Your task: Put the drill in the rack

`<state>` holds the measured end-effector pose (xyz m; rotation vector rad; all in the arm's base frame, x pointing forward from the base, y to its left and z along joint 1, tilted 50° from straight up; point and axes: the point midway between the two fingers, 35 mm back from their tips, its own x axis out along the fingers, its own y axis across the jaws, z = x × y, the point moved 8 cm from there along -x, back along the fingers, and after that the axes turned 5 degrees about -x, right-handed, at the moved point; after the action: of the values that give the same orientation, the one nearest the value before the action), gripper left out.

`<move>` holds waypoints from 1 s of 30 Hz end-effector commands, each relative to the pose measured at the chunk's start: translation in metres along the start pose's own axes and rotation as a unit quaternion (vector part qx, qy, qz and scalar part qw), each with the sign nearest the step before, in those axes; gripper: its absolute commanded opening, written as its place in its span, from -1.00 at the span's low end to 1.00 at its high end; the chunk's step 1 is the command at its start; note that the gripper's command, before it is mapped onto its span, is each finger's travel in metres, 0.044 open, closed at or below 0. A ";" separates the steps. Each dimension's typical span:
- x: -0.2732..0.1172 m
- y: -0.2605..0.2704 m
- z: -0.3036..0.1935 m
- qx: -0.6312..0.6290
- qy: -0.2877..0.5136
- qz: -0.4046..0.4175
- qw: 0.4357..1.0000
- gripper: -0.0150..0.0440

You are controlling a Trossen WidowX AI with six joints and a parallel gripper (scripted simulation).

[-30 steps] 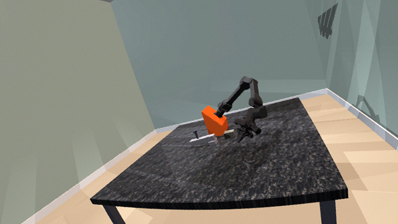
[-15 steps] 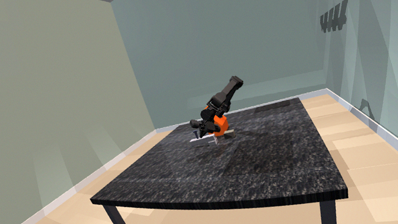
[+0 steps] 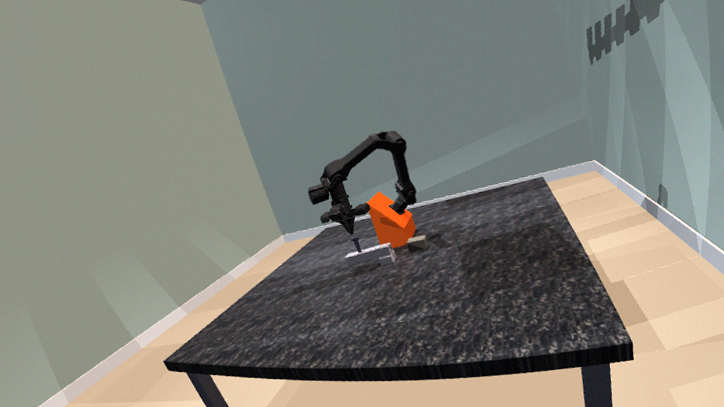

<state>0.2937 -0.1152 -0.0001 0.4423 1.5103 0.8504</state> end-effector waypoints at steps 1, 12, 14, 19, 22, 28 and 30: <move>0.004 0.004 0.001 -0.003 -0.001 0.014 1.000 -0.49; 0.015 0.004 0.002 -0.004 -0.002 0.014 1.000 -0.49; 0.017 0.005 0.002 -0.004 -0.002 0.015 1.000 -0.49; 0.019 0.006 0.002 -0.004 -0.002 0.015 1.000 -0.49; 0.020 0.005 0.002 -0.004 -0.002 0.015 1.000 -0.49; 0.022 0.004 0.003 -0.004 -0.002 0.015 1.000 -0.49; 0.023 0.004 0.003 -0.004 -0.002 0.015 1.000 -0.49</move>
<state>0.2931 -0.1003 -0.0088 0.4593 1.4898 0.8702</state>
